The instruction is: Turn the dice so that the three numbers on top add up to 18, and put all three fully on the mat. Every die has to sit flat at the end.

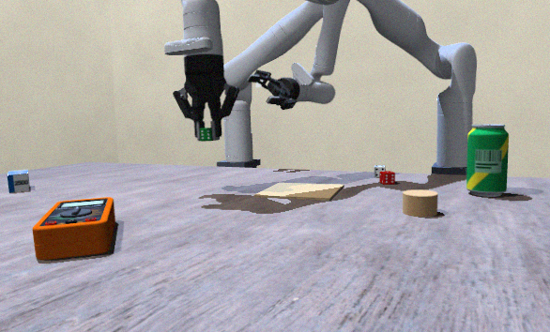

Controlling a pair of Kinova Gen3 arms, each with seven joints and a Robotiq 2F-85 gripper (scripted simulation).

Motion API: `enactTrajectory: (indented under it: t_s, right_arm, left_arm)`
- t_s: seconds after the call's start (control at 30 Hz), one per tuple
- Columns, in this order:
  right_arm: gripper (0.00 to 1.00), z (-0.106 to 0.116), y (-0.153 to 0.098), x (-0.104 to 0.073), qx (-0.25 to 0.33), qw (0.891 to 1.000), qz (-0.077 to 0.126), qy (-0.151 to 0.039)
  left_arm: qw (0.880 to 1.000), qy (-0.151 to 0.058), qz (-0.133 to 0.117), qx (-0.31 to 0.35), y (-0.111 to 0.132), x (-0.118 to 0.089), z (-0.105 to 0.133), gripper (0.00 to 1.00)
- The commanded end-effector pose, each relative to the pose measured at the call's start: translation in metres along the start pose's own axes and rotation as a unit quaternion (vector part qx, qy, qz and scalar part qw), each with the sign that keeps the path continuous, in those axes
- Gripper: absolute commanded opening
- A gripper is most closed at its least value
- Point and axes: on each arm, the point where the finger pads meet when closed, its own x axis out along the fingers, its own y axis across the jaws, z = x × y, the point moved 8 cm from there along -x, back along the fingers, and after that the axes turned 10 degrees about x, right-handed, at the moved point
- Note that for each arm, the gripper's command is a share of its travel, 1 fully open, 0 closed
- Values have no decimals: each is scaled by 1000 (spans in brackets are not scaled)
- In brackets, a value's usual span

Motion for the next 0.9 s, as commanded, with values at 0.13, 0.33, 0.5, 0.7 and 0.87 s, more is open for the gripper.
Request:
enactTrajectory:
  t_s: [0.13, 0.33, 0.5, 0.7, 0.87]
  right_arm:
    - [1000, 0, 0, 0, 1, 1000, 0, 0]
    - [1000, 0, 0, 0, 1, 1000, 0, 0]
    - [1000, 0, 0, 0, 1, 1000, 0, 0]
    - [1000, 0, 0, 0, 1, 1000, 0, 0]
    - [1000, 0, 0, 0, 1, 1000, 0, 0]
  left_arm:
    - [996, 5, 1, -91, -34, -3, 12, 287]
    - [984, 5, 1, -179, -71, -4, 28, 287]
    - [978, 5, 1, -210, -85, -4, 35, 287]
    - [959, 4, 3, -284, -120, -4, 55, 287]
    - [942, 4, 5, -337, -145, -3, 72, 287]
